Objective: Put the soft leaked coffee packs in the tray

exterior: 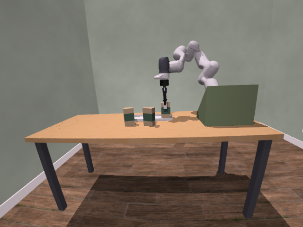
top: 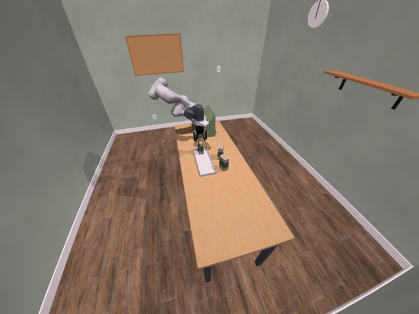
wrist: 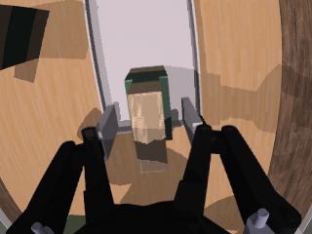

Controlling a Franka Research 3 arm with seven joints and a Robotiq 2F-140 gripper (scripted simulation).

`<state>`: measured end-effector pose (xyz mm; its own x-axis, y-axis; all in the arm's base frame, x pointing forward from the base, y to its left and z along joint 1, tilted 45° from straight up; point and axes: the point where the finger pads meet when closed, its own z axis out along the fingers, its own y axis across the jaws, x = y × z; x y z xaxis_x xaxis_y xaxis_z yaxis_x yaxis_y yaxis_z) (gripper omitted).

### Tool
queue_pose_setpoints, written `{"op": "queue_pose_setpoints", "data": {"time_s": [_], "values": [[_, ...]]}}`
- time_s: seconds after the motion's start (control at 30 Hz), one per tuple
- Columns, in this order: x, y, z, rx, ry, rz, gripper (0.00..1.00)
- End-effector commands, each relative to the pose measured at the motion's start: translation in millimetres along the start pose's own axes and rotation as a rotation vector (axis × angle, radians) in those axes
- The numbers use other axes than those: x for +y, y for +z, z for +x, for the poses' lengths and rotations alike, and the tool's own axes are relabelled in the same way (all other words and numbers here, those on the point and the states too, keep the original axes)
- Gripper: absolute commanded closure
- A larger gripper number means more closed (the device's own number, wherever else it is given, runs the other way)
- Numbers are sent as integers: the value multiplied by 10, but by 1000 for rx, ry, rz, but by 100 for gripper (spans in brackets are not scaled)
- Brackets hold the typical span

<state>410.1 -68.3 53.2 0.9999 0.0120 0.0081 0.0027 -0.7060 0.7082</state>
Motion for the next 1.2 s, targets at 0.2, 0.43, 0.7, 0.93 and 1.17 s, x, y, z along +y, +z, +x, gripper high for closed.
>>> {"op": "queue_pose_setpoints", "data": {"time_s": [0.2, 0.43, 0.7, 0.93, 1.17], "values": [[-4, -1, 7, 3, 4, 1, 47], [-4, -1, 7, 3, 4, 1, 47], [-4, -1, 7, 3, 4, 1, 47], [-3, -538, 6, 3, 4, 1, 47], [-3, -794, 5, 3, 4, 1, 47]]}}
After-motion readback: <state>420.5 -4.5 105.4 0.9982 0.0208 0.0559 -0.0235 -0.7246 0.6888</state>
